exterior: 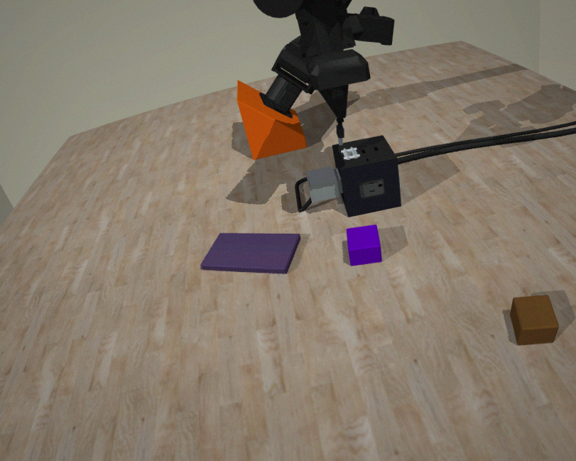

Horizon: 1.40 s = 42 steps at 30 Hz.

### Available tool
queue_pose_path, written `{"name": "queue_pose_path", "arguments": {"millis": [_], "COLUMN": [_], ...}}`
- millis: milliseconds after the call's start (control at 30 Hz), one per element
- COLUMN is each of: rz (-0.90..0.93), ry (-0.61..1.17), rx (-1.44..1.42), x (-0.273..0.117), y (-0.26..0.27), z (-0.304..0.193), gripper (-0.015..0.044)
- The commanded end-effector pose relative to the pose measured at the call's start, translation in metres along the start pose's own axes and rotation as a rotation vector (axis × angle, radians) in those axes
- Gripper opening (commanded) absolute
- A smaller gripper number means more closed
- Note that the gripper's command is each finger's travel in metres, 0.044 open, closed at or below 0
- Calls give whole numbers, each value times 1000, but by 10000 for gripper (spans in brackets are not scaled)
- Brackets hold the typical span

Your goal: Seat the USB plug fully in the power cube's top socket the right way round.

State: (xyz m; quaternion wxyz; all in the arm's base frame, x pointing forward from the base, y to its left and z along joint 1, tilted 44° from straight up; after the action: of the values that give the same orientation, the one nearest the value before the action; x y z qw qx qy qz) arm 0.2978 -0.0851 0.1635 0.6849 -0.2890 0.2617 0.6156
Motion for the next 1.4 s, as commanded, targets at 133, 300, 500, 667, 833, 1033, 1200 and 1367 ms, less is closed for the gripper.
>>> {"name": "queue_pose_path", "arguments": {"millis": [133, 300, 500, 667, 833, 1033, 1200, 1367], "rz": [-5, -5, -6, -7, -7, -8, -9, -9], "ry": [-9, -13, -18, -22, -26, -30, -34, -38], "rx": [-7, -7, -8, -8, -9, -9, -10, -10], "x": [1, 2, 2, 3, 3, 4, 5, 5], "y": [-1, -1, -1, -1, -1, -1, -1, -1], "z": [0, 1, 1, 1, 1, 1, 2, 2], "gripper": [0, 0, 0, 0, 0, 0, 0, 0]}}
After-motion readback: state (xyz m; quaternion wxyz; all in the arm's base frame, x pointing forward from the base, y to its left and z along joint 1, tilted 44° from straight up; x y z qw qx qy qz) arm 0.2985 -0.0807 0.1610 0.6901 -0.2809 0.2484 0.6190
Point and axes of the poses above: the point midway between the two fingers, 35 mm back from their tips, its own x axis out along the fingers, its own y axis across the jaws, z = x × y, the point moved 4 cm from there along -x, back along the fingers, and after that the axes turned 8 degrees about -x, right-handed, at the moved point
